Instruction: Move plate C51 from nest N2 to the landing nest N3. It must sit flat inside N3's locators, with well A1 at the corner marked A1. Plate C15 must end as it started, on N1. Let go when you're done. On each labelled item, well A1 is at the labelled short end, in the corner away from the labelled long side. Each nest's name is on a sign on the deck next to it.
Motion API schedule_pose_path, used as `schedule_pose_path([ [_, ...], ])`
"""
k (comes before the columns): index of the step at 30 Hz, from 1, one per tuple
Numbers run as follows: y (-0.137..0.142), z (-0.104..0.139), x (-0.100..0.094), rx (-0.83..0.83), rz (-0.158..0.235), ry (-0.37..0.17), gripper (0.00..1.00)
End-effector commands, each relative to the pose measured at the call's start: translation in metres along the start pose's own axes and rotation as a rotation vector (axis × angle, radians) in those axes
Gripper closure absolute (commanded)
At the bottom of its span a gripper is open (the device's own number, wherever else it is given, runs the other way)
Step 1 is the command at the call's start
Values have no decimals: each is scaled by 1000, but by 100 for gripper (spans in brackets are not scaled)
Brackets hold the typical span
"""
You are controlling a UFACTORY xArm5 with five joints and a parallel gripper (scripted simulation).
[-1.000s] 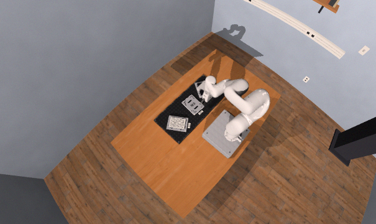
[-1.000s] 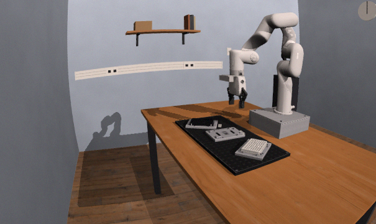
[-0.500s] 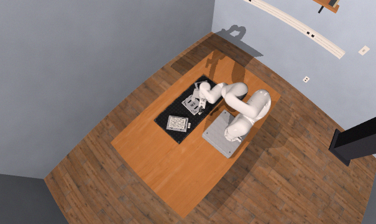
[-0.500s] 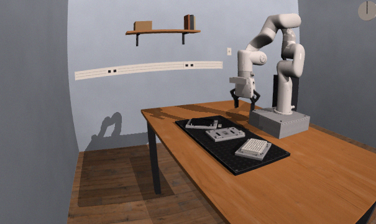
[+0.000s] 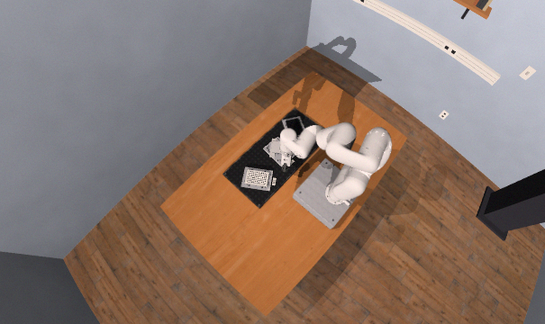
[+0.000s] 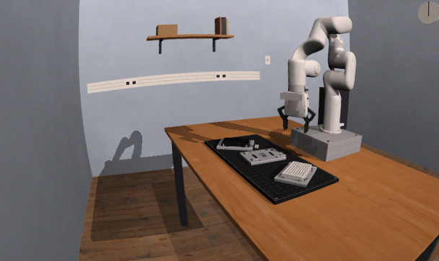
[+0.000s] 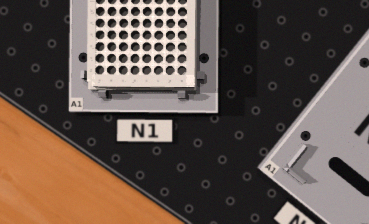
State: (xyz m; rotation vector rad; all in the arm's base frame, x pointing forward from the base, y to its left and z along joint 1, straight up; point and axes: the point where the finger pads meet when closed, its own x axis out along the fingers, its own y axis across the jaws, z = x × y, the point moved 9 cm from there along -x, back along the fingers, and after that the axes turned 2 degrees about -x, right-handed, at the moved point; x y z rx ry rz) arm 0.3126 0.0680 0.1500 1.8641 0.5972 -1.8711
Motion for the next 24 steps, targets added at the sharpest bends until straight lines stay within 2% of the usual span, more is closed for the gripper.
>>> schedule_pose_path([
  [1, -14, -10, -1, 1, 4, 1, 0],
  [6, -33, -21, -1, 1, 4, 1, 0],
  [24, -33, -21, -1, 1, 4, 1, 0],
])
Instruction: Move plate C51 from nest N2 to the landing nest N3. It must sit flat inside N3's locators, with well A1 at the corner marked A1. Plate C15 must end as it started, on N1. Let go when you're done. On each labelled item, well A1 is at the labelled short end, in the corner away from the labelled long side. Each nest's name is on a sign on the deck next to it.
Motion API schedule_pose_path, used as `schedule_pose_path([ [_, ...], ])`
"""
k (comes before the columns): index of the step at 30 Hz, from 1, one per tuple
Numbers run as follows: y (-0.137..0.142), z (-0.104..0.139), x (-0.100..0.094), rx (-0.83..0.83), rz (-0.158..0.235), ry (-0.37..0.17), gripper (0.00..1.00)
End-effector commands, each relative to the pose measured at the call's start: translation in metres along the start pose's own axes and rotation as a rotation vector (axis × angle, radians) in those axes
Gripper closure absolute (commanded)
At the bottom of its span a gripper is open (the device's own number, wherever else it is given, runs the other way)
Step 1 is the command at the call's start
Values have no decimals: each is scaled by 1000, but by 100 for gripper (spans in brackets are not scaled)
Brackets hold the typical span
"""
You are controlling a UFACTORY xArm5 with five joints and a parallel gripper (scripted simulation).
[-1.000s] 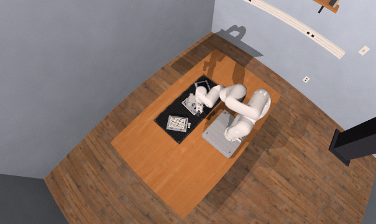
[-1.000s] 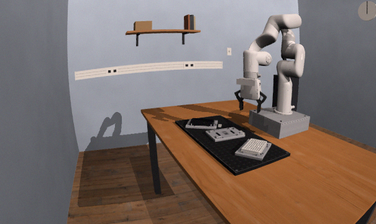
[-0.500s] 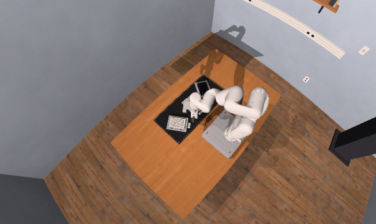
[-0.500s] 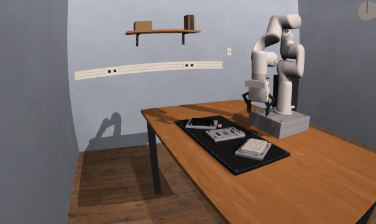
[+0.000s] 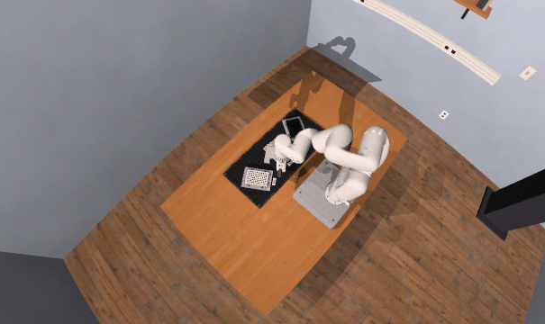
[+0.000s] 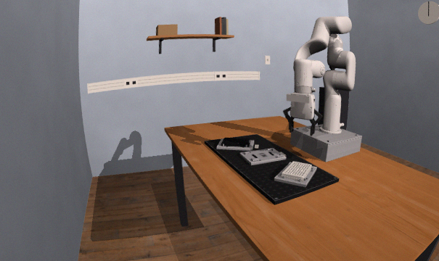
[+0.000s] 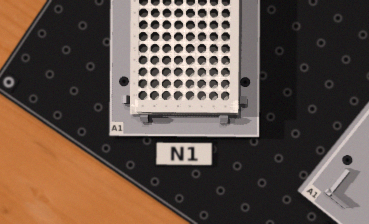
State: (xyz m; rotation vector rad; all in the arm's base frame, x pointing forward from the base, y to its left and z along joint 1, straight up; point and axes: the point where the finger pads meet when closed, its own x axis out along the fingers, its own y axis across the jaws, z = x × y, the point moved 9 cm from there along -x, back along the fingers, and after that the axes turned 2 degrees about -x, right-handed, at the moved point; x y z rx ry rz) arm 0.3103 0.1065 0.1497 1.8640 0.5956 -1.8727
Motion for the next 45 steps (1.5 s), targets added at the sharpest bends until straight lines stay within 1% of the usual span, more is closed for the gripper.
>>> schedule_pose_path([
  [1, 0, -1, -1, 0, 4, 2, 0],
  [29, 0, -1, -1, 0, 4, 2, 0],
  [40, 54, 8, -1, 367, 4, 3, 0],
  [42, 54, 8, -1, 367, 4, 3, 0],
  [45, 69, 10, -1, 467, 4, 3, 0],
])
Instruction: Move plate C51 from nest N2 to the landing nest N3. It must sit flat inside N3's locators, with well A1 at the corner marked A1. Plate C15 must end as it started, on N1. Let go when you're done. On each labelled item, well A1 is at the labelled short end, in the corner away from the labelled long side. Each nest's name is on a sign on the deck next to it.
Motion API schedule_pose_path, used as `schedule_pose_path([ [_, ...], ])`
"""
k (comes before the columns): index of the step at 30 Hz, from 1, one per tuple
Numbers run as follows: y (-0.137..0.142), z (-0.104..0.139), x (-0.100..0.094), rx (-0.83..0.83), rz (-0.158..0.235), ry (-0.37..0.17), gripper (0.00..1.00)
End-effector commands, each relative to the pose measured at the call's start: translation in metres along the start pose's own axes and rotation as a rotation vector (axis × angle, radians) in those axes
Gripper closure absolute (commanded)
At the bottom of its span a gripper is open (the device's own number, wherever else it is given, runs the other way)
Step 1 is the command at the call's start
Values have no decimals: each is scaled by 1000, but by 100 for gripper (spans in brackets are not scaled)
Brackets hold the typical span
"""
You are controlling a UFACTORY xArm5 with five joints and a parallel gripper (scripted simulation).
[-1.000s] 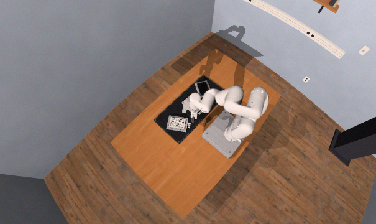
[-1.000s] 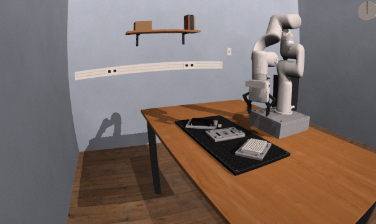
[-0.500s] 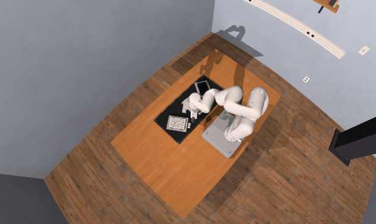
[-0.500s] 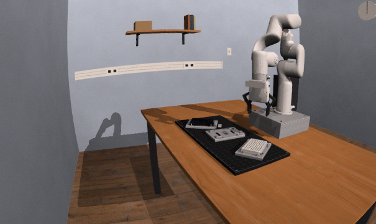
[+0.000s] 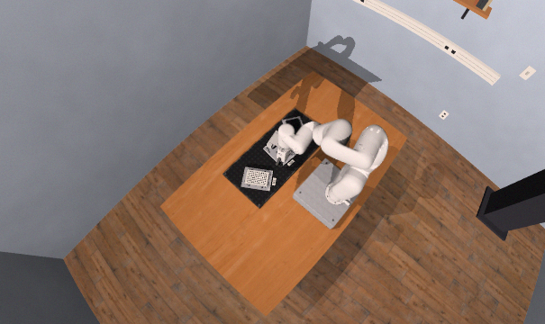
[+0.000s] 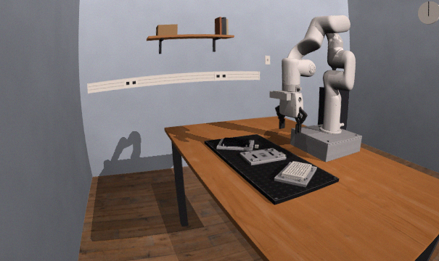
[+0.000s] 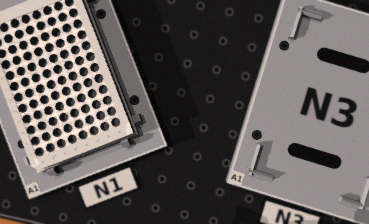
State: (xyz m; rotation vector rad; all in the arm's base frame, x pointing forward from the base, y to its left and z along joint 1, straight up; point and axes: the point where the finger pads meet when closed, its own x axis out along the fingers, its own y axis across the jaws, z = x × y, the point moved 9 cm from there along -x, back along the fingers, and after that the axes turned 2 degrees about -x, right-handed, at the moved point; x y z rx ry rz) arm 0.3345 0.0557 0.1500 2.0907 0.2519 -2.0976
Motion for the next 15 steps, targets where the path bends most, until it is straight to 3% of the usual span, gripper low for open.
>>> schedule_pose_path([
  [1, 18, -5, -1, 122, 4, 2, 0],
  [12, 72, -17, -1, 489, 4, 3, 0],
  [15, 77, -18, -1, 522, 4, 3, 0],
])
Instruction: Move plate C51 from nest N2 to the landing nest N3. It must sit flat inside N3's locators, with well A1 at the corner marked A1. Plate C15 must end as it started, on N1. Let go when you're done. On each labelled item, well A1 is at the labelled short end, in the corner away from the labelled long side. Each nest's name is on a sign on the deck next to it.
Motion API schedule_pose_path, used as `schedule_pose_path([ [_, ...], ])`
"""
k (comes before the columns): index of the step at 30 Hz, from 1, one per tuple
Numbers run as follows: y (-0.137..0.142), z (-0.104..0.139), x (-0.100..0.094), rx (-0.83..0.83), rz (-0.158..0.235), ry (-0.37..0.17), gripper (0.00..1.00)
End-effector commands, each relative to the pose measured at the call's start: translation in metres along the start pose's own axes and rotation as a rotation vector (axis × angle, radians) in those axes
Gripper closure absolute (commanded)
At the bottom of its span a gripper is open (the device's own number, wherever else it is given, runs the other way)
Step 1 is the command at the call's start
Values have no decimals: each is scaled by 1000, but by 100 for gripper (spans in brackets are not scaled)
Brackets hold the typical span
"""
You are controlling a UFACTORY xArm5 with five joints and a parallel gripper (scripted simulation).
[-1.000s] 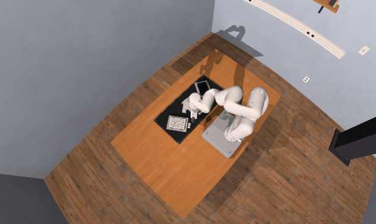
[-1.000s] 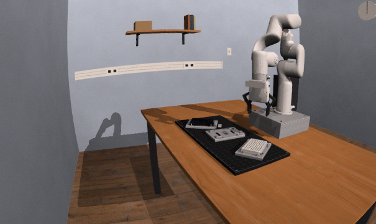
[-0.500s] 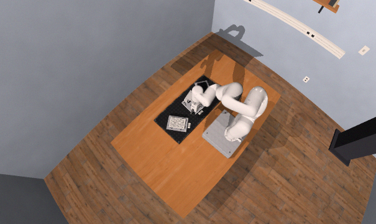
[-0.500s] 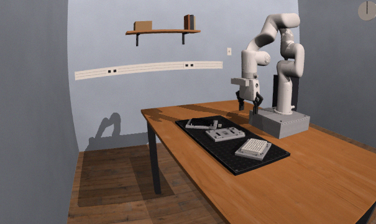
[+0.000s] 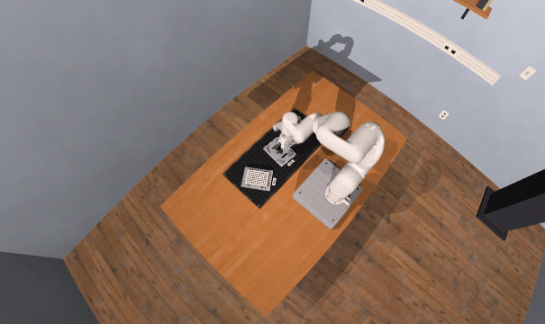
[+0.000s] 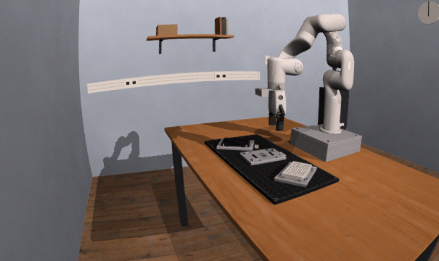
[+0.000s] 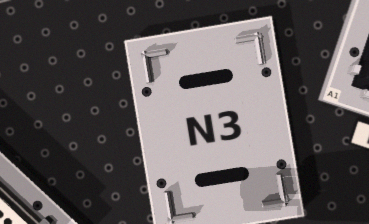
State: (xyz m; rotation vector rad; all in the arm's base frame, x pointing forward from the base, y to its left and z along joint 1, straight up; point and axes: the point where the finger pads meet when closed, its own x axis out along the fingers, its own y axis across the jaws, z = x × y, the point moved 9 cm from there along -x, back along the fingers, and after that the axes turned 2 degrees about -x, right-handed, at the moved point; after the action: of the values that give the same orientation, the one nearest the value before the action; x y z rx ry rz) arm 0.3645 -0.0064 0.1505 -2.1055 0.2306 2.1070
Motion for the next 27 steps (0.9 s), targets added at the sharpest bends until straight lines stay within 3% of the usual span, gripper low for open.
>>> schedule_pose_path([
  [1, 10, -11, 0, 98, 4, 2, 0],
  [8, 38, -33, -1, 316, 4, 2, 0],
  [27, 104, -86, -1, 316, 4, 3, 0],
])
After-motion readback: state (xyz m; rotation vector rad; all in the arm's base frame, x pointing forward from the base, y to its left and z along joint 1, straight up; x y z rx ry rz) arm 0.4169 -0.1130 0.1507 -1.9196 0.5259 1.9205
